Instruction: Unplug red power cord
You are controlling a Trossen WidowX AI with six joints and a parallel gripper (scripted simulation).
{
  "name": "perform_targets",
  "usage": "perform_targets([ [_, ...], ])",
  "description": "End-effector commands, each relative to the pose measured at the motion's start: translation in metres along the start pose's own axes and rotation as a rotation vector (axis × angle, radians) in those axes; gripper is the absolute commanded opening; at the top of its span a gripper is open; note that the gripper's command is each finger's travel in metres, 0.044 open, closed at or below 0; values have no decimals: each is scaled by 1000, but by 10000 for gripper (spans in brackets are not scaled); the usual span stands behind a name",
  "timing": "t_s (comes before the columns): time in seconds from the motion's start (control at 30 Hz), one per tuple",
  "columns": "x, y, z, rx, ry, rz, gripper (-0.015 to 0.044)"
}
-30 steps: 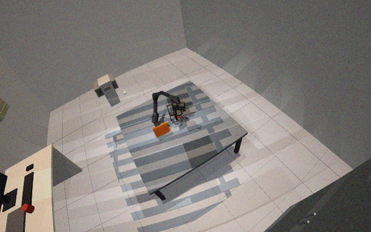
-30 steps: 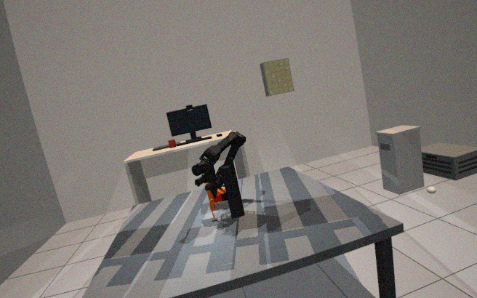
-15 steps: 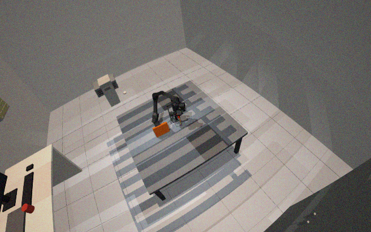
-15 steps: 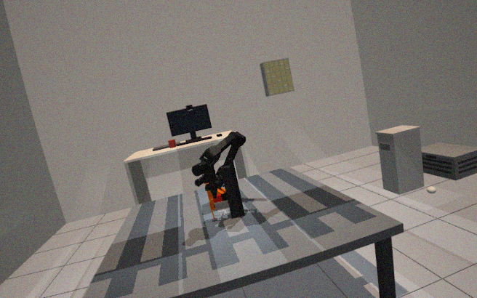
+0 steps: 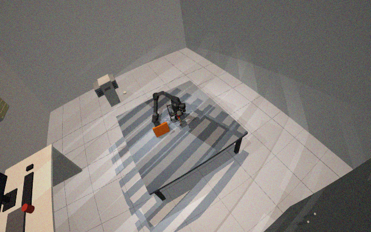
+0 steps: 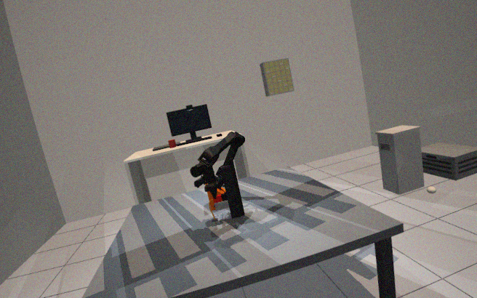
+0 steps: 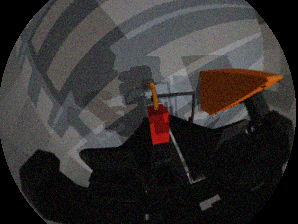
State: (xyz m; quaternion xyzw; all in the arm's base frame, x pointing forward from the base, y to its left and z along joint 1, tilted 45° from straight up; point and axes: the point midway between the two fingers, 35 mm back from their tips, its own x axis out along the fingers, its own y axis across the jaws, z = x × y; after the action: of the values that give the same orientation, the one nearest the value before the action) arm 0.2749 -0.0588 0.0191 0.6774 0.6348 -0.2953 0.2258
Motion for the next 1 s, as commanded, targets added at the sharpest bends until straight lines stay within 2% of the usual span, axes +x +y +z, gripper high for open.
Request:
perform_targets([
  [0.0, -5, 1, 22, 4, -40, 8, 0],
  [0.57, -11, 0, 50, 6, -41, 10, 0],
  [0.77, -5, -1, 39, 5, -30, -2, 157],
  [0.97, -5, -1, 39, 5, -30, -2, 160],
])
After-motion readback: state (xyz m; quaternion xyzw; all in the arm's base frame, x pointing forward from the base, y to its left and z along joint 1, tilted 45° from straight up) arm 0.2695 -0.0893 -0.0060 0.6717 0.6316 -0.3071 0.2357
